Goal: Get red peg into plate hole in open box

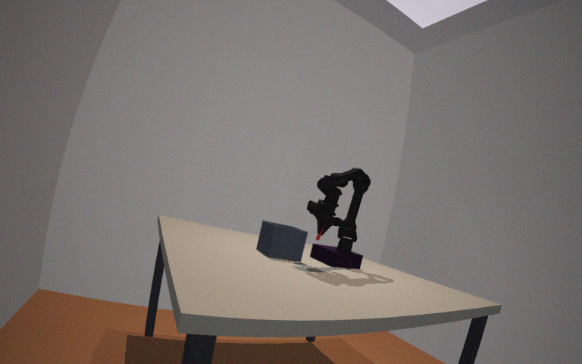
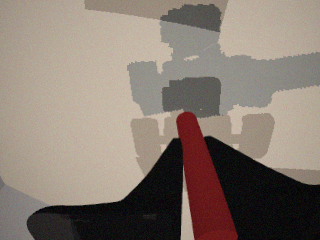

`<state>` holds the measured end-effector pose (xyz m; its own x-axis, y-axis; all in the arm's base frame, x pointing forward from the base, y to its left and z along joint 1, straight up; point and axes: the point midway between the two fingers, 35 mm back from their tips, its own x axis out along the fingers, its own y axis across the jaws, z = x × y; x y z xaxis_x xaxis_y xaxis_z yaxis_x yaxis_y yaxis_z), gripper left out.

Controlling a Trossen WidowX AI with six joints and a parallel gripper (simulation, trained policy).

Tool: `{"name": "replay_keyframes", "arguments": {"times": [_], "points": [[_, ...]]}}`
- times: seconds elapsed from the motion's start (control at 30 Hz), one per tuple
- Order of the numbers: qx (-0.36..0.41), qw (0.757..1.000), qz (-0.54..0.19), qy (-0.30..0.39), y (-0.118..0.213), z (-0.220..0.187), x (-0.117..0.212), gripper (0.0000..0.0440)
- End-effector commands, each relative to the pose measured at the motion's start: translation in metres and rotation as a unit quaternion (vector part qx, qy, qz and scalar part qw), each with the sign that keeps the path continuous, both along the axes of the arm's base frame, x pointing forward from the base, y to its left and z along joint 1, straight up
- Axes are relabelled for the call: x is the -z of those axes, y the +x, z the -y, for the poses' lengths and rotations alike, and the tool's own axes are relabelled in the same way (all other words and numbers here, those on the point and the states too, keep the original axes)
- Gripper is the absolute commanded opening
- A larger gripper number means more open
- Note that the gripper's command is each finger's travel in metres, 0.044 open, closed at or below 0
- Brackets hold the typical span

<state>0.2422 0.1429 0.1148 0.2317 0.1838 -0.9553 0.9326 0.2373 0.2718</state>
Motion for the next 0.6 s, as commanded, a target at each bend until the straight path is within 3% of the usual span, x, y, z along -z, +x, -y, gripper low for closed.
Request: {"name": "replay_keyframes", "arguments": {"times": [0.0,0.57], "points": [[0.001,1.000,0.021,-0.006,0.009,0.010,-0.018,0.0000],[0.028,0.997,0.035,-0.059,0.032,0.073,-0.045,0.0000]]}}
